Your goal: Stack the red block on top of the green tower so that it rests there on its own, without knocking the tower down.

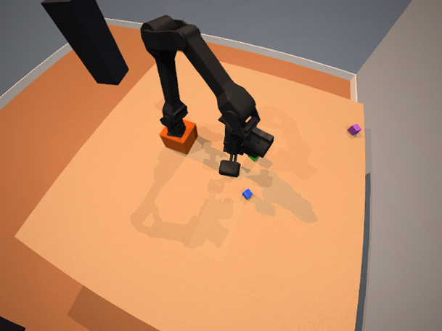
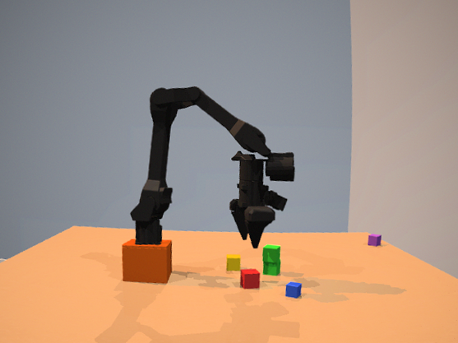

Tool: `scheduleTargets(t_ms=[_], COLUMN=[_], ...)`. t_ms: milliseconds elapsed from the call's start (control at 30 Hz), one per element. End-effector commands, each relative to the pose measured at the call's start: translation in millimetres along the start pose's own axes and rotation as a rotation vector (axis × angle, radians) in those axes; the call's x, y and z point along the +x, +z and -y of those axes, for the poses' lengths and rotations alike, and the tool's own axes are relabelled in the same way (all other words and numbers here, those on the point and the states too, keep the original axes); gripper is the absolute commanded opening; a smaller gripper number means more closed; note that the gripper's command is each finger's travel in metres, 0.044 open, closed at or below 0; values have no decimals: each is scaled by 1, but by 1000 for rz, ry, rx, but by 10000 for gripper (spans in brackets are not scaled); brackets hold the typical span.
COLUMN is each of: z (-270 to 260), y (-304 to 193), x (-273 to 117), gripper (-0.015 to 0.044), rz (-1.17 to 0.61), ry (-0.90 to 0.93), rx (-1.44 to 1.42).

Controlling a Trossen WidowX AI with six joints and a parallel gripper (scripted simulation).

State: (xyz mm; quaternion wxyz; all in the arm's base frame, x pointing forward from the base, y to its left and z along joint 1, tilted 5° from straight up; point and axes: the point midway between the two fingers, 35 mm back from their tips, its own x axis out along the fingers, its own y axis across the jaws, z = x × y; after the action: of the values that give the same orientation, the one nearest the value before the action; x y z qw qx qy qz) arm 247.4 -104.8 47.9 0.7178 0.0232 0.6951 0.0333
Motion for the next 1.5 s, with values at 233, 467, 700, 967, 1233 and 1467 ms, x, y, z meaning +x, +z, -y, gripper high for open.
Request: scheduleTargets(t_ms=[233, 467, 700, 967, 1233, 1467], z=[2, 0, 1, 1, 1, 0], y=[2, 3, 4, 4, 3, 2], x=[48, 56, 65, 79, 92, 102], gripper=[440, 440, 440, 440, 440, 440], rz=[-10, -10, -10, -10, -10, -10], ry=[-5, -5, -5, -5, -5, -5], rx=[6, 6, 6, 6, 6, 6])
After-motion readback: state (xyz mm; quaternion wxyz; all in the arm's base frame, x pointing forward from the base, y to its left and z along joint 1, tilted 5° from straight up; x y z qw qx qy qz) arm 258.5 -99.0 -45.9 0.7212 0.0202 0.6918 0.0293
